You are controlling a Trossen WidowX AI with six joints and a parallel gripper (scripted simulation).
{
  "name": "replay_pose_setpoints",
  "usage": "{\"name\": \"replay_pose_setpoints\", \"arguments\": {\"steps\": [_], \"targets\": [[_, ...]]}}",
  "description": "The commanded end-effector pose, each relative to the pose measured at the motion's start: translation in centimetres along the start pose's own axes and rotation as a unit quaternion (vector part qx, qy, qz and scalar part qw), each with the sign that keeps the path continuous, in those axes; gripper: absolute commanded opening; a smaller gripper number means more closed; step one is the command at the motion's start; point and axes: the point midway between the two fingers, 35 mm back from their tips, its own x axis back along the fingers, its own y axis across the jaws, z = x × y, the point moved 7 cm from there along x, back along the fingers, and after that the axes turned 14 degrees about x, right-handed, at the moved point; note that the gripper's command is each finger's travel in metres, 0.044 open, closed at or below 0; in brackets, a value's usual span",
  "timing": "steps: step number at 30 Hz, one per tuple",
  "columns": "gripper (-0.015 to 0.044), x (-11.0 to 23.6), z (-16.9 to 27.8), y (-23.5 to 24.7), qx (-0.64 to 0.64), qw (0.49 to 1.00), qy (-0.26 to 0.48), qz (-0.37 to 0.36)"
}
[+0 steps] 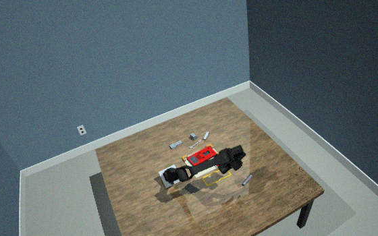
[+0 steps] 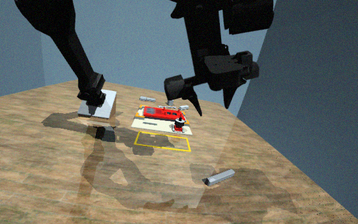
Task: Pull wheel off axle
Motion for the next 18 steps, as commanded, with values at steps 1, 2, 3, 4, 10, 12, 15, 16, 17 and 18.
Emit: {"name": "replay_pose_setpoints", "arguments": {"steps": [1,2,3,4,10,12,15,16,17,18], "targets": [[0.0300,-2.7,3.9,1.6,-0.006,0.998,0.029,0.052],[0.0300,-3.3,5.0,2.0,-0.010,0.997,0.034,0.068],[0.0300,-4.0,6.2,2.4,-0.013,0.996,0.038,0.083],[0.0300,-4.7,7.6,2.8,-0.016,0.994,0.040,0.101],[0.0300,-8.1,16.3,4.2,-0.021,0.979,0.016,0.203],[0.0300,-8.9,19.2,4.2,-0.018,0.973,-0.005,0.231],[0.0300,-9.4,21.3,4.1,-0.015,0.968,-0.025,0.248],[0.0300,-9.4,21.3,4.1,-0.015,0.968,-0.025,0.248],[0.0300,-9.4,21.3,4.1,-0.015,0.968,-0.025,0.248],[0.0300,-9.4,21.3,4.1,-0.015,0.968,-0.025,0.248]]}}
